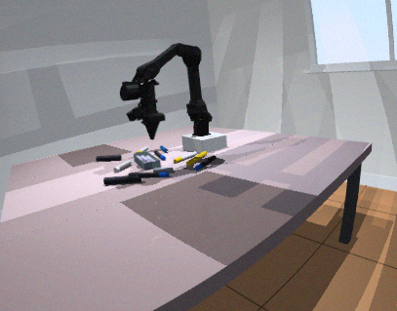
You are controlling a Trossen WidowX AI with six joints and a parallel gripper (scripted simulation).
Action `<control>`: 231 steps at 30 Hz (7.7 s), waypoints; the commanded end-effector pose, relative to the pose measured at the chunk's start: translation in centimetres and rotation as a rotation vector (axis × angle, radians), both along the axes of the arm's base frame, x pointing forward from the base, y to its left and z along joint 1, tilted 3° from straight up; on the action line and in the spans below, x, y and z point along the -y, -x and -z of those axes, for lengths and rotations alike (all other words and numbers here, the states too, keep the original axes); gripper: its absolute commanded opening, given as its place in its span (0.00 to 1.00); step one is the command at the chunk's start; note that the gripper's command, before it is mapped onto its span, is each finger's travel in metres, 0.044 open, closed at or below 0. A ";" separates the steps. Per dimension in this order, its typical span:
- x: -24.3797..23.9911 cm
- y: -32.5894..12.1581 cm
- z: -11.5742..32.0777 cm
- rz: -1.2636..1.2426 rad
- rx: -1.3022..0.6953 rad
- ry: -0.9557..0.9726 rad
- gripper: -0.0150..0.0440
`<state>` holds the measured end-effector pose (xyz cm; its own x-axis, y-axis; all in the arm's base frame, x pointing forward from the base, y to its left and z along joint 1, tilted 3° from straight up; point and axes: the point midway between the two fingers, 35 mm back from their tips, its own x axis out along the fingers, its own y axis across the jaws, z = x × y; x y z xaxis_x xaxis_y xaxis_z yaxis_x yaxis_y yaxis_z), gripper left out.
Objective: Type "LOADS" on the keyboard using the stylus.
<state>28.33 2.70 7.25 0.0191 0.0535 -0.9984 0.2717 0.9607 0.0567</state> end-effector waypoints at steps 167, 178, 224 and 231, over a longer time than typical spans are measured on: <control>13.5 13.4 5.6 -1.458 0.279 -0.419 0.25; 12.9 12.4 5.3 -1.458 -0.017 -0.473 0.25; 7.3 2.9 0.6 -1.457 -0.912 0.321 0.25; 5.2 1.0 -0.5 -1.461 -0.932 0.538 0.25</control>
<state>26.57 -3.31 7.21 -0.3103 -0.7432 -0.5927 -0.9421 0.3239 0.0871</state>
